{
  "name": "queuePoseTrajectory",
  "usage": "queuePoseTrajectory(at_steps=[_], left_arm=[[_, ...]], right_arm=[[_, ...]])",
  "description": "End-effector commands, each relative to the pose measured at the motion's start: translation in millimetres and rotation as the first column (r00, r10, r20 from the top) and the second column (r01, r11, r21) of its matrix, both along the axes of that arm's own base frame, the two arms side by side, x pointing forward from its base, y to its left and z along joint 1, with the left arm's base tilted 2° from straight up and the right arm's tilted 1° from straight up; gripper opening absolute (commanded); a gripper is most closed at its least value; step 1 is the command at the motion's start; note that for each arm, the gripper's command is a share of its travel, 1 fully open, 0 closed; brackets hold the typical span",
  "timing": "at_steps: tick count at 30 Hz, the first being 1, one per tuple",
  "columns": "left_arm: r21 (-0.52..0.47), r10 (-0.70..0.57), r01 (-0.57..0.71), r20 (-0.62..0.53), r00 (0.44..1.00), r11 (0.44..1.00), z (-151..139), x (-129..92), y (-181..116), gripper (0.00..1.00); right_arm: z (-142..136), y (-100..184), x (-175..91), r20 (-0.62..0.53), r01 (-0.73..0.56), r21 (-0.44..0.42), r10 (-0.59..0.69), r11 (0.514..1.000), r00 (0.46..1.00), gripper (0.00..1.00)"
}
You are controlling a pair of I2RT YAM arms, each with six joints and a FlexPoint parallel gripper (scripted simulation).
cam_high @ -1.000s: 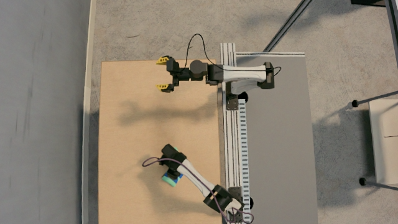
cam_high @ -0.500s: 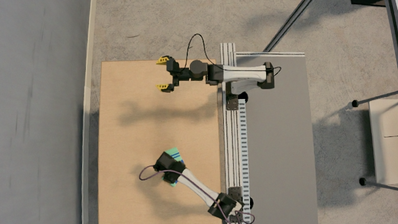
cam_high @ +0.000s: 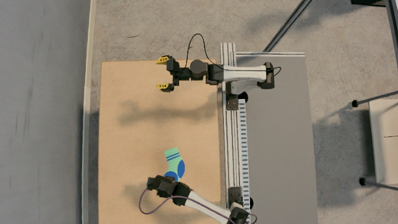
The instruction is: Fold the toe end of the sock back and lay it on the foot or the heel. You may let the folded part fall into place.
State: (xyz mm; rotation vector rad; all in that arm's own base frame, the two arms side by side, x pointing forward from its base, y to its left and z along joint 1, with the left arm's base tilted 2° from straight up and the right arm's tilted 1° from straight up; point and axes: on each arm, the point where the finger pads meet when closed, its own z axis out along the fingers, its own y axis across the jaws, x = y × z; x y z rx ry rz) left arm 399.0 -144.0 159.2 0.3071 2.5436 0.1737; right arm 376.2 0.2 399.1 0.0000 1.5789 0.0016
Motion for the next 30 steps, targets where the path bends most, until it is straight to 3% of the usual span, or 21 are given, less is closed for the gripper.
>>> queuePoseTrajectory(at_steps=[1, 5, 8, 13, 22, 25, 28, 30], left_arm=[[-0.121, 0.001, 0.02, 0.172, 0.985, 0.992, 42, 18, 5, 0.39], [-0.172, 0.029, 0.017, 0.264, 0.964, 0.985, 67, 24, 21, 0.39], [-0.179, 0.034, 0.016, 0.276, 0.961, 0.984, 68, 26, 24, 0.39], [-0.226, 0.073, 0.019, 0.391, 0.918, 0.974, 102, 27, 47, 0.39], [-0.274, 0.126, 0.049, 0.583, 0.803, 0.96, 162, 21, 83, 0.39], [-0.275, 0.129, 0.049, 0.592, 0.795, 0.96, 163, 22, 87, 0.39], [-0.278, 0.145, 0.057, 0.652, 0.744, 0.959, 183, 14, 100, 0.39], [-0.277, 0.151, 0.064, 0.687, 0.71, 0.959, 195, 9, 107, 0.39]], right_arm=[[-1, 0, -3, 0.006, 0.005, -0.007, -0.005, 1.0, 1.0, 1.0], [2, 0, -5, 0.016, 0.005, -0.007, -0.005, 1.0, 1.0, 1.0], [4, -1, -3, 0.015, 0.005, -0.005, -0.005, 1.0, 1.0, 1.0], [3, -3, -4, 0.014, 0.014, -0.007, -0.014, 1.0, 1.0, 1.0], [17, -2, -6, 0.046, 0.012, -0.007, -0.011, 1.0, 0.999, 1.0], [10, -3, -3, 0.023, 0.01, -0.006, -0.01, 1.0, 1.0, 1.0], [22, -6, -8, 0.05, 0.02, -0.007, -0.02, 1.0, 0.999, 1.0], [17, -4, -7, 0.043, 0.016, -0.007, -0.016, 1.0, 0.999, 1.0]])
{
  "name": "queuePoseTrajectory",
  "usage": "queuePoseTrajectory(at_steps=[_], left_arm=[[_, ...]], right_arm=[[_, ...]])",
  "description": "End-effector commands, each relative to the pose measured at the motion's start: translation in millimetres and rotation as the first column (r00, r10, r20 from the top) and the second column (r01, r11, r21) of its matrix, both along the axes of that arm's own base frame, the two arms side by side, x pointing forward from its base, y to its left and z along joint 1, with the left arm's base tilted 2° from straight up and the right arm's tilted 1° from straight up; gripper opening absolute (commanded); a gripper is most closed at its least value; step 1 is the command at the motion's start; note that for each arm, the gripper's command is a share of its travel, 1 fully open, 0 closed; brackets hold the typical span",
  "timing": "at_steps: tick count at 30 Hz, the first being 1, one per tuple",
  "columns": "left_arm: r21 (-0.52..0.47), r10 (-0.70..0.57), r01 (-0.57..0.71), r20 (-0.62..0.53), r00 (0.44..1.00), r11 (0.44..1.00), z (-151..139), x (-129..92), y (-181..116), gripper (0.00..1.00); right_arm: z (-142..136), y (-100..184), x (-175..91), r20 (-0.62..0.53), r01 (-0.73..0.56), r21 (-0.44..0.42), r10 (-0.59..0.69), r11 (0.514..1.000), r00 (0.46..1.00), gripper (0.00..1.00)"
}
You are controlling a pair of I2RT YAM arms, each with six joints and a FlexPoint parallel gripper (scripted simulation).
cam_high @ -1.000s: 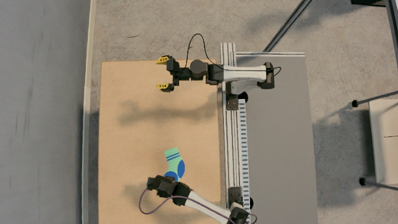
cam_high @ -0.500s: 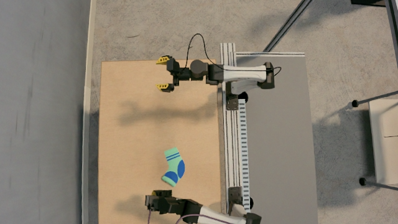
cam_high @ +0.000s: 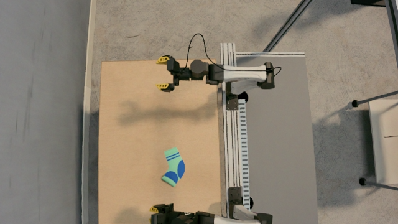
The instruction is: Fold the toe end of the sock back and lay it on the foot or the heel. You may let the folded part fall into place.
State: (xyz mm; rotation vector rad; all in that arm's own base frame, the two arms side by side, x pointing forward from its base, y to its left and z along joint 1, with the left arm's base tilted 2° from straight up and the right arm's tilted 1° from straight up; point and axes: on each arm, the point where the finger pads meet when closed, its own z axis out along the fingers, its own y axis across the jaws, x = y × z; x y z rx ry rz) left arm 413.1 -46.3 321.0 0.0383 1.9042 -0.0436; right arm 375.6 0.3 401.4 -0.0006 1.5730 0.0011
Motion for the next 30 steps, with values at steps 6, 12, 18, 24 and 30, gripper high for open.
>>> queuePoseTrajectory(at_steps=[6, 12, 18, 24, 30], left_arm=[[-0.007, 0.009, -0.008, 0.287, 0.958, 1.0, 70, -24, 30, 0.39], [0.002, 0.017, -0.018, 0.359, 0.933, 1.0, 86, -34, 42, 0.39], [-0.014, 0.039, -0.036, 0.335, 0.942, 0.999, 82, -35, 44, 0.39], [-0.016, 0.057, -0.055, 0.392, 0.918, 0.998, 106, -42, 47, 0.39], [-0.012, 0.066, -0.066, 0.383, 0.922, 0.998, 103, -38, 51, 0.39]], right_arm=[[15, -4, -5, 0.039, 0.017, -0.006, -0.017, 1.0, 0.999, 1.0], [17, -4, -6, 0.045, 0.016, -0.006, -0.015, 1.0, 0.999, 1.0], [20, -6, -6, 0.046, 0.022, -0.006, -0.022, 1.0, 0.999, 1.0], [13, -3, -5, 0.032, 0.013, -0.006, -0.012, 1.0, 0.999, 1.0], [13, -2, -5, 0.031, 0.01, -0.006, -0.01, 1.0, 0.999, 1.0]])
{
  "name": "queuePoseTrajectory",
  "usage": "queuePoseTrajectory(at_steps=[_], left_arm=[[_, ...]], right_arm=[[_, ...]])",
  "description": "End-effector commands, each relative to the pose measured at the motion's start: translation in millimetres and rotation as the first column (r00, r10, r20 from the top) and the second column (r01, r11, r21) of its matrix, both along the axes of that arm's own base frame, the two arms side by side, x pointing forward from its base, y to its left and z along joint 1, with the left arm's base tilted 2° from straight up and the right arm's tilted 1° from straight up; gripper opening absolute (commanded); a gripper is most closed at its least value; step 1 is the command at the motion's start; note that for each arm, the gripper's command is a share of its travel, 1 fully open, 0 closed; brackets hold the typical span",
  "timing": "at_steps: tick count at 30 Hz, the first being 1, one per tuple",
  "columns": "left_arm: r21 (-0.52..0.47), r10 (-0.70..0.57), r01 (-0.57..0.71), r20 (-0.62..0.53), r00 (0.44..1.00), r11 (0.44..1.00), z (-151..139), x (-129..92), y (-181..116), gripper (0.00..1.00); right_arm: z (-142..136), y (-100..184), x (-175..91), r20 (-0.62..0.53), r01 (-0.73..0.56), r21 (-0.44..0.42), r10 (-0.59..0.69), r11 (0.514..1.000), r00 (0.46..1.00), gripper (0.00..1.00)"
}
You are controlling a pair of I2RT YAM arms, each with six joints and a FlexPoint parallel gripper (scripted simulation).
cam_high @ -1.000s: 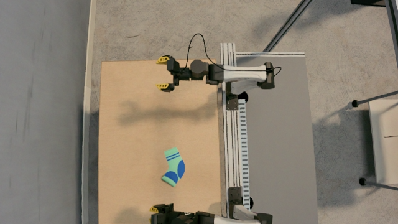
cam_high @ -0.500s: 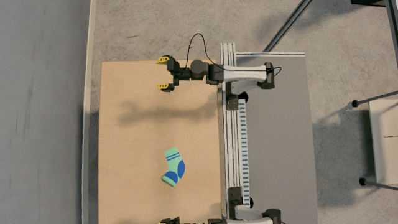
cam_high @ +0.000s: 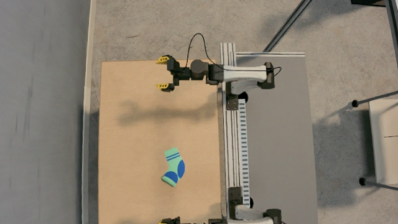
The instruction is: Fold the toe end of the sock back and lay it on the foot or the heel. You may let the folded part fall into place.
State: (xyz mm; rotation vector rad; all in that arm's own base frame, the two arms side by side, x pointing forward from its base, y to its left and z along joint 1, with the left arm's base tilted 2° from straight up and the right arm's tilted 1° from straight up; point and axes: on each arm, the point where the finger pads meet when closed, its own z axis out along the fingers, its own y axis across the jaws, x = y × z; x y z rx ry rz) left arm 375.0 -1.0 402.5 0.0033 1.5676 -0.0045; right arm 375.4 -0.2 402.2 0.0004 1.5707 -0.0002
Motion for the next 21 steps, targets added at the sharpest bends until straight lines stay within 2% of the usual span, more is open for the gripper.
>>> queuePoseTrajectory(at_steps=[1, 4, 11, 21], left_arm=[[-0.003, 0.024, -0.024, 0.053, 0.998, 1.0, 21, 1, 6, 0.39], [-0.001, 0.028, -0.028, 0.06, 0.998, 1.0, 24, -4, 7, 0.39], [0.005, 0.028, -0.028, 0.019, 0.999, 1.0, 12, -2, 7, 0.39], [0.007, 0.031, -0.031, 0.017, 0.999, 0.999, 11, 0, 8, 0.39]], right_arm=[[12, -1, -4, 0.028, 0.008, -0.006, -0.008, 1.0, 1.0, 1.0], [11, -1, -4, 0.027, 0.008, -0.006, -0.007, 1.0, 1.0, 1.0], [10, -1, -4, 0.024, 0.007, -0.006, -0.007, 1.0, 1.0, 1.0], [9, -1, -4, 0.021, 0.008, -0.006, -0.007, 1.0, 1.0, 1.0]])
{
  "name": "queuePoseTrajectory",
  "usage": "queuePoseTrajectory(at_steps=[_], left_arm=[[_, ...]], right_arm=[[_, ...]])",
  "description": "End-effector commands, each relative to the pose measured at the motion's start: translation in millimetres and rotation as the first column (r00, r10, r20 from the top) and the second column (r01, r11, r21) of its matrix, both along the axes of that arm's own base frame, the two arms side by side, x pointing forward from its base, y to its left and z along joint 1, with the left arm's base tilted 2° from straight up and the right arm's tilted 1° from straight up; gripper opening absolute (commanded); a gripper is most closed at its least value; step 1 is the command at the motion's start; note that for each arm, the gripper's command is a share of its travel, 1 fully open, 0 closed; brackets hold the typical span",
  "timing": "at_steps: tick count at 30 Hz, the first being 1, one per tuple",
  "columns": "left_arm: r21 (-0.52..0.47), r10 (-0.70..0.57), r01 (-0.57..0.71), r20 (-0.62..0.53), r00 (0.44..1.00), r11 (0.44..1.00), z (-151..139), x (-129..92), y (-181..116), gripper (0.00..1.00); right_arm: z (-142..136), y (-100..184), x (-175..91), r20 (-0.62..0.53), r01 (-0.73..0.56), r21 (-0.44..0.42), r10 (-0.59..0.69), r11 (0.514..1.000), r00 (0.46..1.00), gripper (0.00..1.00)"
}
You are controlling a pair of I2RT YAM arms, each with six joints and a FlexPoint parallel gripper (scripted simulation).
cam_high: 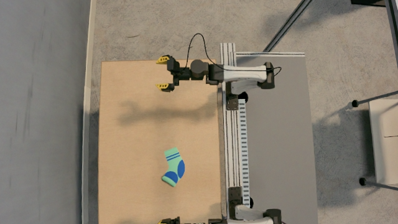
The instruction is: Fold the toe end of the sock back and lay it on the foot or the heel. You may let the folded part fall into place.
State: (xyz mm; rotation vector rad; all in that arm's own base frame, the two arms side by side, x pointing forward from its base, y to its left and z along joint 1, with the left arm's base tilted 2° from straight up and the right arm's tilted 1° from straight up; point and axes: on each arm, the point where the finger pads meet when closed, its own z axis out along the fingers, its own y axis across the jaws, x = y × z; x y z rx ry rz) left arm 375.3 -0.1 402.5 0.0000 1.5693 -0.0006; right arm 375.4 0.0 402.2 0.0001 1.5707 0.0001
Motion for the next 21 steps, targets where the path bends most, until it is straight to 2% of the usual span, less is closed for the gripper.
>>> queuePoseTrajectory(at_steps=[1, 13, 21], left_arm=[[0.007, 0.026, -0.027, 0.017, 1.0, 1.0, 10, 0, 7, 0.39], [0.007, 0.022, -0.022, 0.012, 1.0, 1.0, 8, 1, 6, 0.39], [0.007, 0.019, -0.02, 0.047, 0.999, 1.0, 18, -4, 5, 0.39]], right_arm=[[9, -1, -4, 0.021, 0.008, -0.006, -0.008, 1.0, 1.0, 1.0], [7, -1, -3, 0.017, 0.008, -0.006, -0.008, 1.0, 1.0, 1.0], [6, -1, -3, 0.014, 0.008, -0.006, -0.008, 1.0, 1.0, 1.0]])
